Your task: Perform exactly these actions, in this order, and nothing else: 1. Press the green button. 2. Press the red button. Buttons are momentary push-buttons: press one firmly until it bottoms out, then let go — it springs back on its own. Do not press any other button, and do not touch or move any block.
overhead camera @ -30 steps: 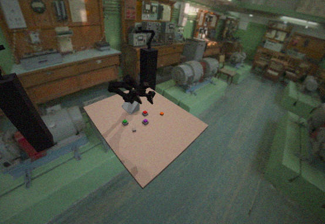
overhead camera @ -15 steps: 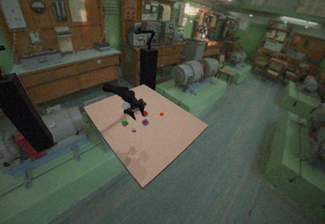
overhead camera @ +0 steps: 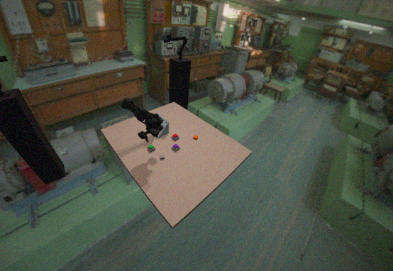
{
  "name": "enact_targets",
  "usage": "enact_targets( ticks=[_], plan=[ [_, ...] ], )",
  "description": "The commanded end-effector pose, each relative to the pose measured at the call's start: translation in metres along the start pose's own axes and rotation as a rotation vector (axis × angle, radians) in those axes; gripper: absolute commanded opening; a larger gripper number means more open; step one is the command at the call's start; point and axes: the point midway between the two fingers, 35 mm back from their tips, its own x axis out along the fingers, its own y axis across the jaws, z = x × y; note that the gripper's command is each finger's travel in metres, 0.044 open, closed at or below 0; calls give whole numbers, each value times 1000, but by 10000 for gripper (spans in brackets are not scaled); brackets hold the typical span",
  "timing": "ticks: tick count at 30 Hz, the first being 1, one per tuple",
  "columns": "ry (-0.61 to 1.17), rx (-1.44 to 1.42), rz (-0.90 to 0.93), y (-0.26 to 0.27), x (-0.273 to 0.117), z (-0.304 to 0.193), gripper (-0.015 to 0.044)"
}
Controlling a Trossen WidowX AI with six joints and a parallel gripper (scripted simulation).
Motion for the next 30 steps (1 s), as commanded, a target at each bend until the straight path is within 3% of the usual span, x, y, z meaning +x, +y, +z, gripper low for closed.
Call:
enact_targets(
  ticks=[1,6,14,20,30],
  plan=[
    [79,31,-2,0,4,-29,400],
    [79,31,-2,0,4,-29,400],
    [78,32,-5,-1,64,-33,190],
    [78,32,-6,-1,65,-34,32],
    [78,32,-6,-1,65,-34,20]
  ],
)
